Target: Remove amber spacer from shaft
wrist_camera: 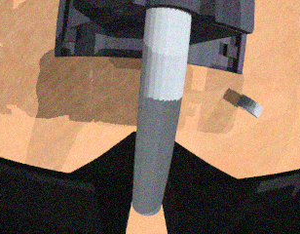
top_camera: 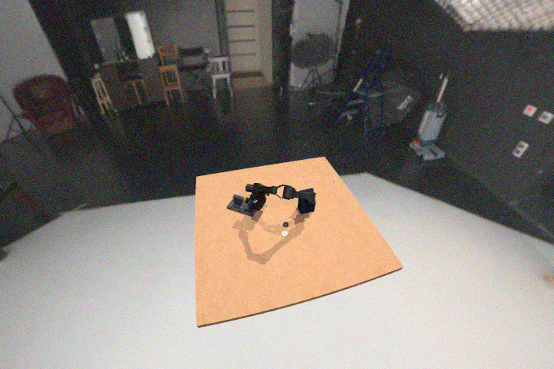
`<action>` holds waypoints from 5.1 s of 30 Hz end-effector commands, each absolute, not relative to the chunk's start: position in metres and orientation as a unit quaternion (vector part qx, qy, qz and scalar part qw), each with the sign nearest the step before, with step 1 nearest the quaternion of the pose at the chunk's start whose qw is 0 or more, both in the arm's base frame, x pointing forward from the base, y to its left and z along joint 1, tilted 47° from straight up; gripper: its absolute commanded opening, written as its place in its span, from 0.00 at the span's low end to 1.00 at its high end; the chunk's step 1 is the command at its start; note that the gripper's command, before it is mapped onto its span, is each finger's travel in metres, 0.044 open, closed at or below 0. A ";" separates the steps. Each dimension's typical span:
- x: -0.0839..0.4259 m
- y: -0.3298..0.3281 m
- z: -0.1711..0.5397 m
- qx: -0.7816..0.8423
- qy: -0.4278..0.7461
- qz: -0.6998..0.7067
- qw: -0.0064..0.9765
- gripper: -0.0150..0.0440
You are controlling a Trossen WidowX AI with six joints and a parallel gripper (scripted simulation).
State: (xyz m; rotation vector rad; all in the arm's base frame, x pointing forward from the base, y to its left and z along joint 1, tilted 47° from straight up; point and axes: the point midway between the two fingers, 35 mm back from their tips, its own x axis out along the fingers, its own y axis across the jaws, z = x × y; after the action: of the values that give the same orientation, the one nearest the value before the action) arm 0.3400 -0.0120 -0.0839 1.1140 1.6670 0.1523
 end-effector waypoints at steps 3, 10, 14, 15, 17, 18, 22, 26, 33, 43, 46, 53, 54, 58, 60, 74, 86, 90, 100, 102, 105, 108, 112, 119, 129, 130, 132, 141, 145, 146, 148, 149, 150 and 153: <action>0.339 -0.011 -0.083 0.469 0.700 0.063 0.534 0.25; 0.338 -0.011 -0.083 0.469 0.700 0.063 0.534 0.25; 0.338 -0.011 -0.083 0.469 0.700 0.063 0.534 0.25; 0.338 -0.011 -0.083 0.469 0.700 0.063 0.534 0.25; 0.338 -0.011 -0.083 0.469 0.700 0.063 0.534 0.25; 0.338 -0.011 -0.082 0.469 0.700 0.063 0.534 0.25; 0.337 -0.011 -0.082 0.469 0.700 0.063 0.534 0.25; 0.337 -0.010 -0.082 0.469 0.700 0.063 0.534 0.25; 0.336 -0.010 -0.082 0.469 0.700 0.063 0.534 0.25; 0.335 -0.010 -0.081 0.469 0.700 0.063 0.534 0.25; 0.335 -0.009 -0.081 0.469 0.700 0.063 0.534 0.25; 0.334 -0.009 -0.081 0.470 0.700 0.063 0.534 0.25; 0.334 -0.009 -0.081 0.470 0.700 0.063 0.534 0.25; 0.334 -0.009 -0.081 0.470 0.700 0.063 0.534 0.25; 0.334 -0.009 -0.081 0.470 0.700 0.063 0.534 0.25; 0.332 -0.008 -0.080 0.470 0.700 0.063 0.534 0.25; 0.331 -0.007 -0.079 0.470 0.700 0.063 0.534 0.25; 0.331 -0.007 -0.079 0.470 0.700 0.063 0.534 0.25; 0.330 -0.007 -0.079 0.470 0.700 0.063 0.534 0.25; 0.330 -0.007 -0.079 0.470 0.701 0.063 0.534 0.25; 0.330 -0.007 -0.078 0.470 0.701 0.063 0.534 0.25; 0.329 -0.006 -0.078 0.470 0.701 0.063 0.534 0.25; 0.329 -0.006 -0.078 0.470 0.701 0.063 0.534 0.25; 0.328 -0.006 -0.078 0.470 0.701 0.063 0.534 0.25; 0.327 -0.005 -0.077 0.470 0.701 0.063 0.534 0.25; 0.327 -0.005 -0.077 0.470 0.701 0.063 0.534 0.25; 0.327 -0.005 -0.077 0.470 0.701 0.063 0.534 0.25; 0.326 -0.005 -0.077 0.470 0.701 0.063 0.534 0.25; 0.326 -0.005 -0.077 0.470 0.701 0.063 0.534 0.25; 0.326 -0.005 -0.076 0.470 0.701 0.063 0.534 0.25; 0.326 -0.004 -0.076 0.470 0.701 0.063 0.534 0.25; 0.325 -0.004 -0.076 0.470 0.701 0.063 0.534 0.25; 0.325 -0.004 -0.076 0.470 0.701 0.063 0.534 0.25; 0.325 -0.004 -0.076 0.470 0.701 0.063 0.534 0.25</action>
State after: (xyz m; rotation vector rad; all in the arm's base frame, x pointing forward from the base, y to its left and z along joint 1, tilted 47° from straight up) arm 0.3258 -0.0047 -0.0767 1.1146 1.6678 0.1519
